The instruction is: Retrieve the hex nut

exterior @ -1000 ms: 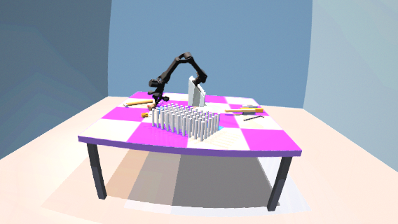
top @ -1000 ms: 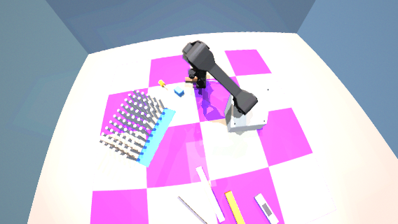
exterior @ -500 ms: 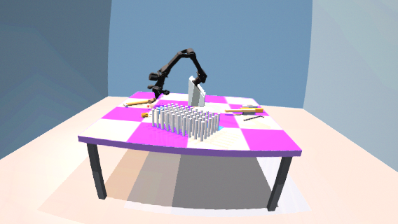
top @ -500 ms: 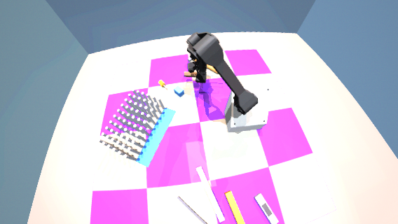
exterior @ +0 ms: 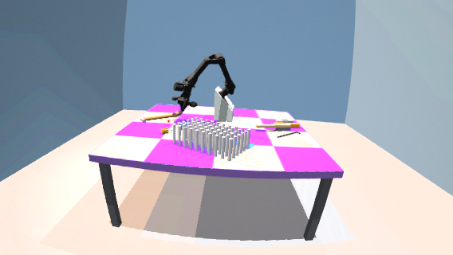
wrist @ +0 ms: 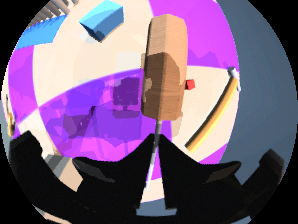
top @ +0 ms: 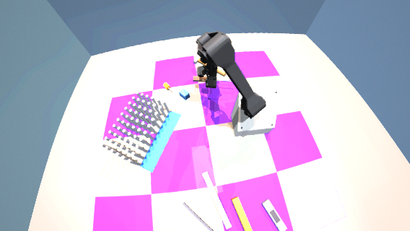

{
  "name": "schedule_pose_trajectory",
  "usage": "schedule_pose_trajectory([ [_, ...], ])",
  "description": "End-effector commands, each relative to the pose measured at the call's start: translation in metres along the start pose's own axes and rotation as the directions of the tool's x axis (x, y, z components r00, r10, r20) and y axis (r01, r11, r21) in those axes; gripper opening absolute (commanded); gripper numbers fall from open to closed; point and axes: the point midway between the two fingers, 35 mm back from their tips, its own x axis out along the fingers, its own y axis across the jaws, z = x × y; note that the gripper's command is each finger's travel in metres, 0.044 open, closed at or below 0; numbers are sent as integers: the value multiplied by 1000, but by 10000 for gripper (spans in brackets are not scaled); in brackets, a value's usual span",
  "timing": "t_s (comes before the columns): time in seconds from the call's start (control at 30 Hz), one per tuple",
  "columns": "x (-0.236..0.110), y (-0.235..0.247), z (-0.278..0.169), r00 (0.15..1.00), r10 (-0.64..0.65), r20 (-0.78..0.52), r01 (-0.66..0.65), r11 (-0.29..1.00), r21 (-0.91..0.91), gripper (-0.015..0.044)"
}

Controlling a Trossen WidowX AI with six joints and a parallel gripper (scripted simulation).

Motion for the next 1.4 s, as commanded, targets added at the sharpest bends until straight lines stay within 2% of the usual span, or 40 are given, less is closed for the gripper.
schedule_pose_trajectory([
  [0.0,-3,10,-11,1000,-7,3,7,1000,-4,0],
  [0.33,-5,32,-35,1000,-5,4,5,1000,-1,0],
  [1.37,40,40,-29,1000,-6,5,6,1000,-5,0],
])
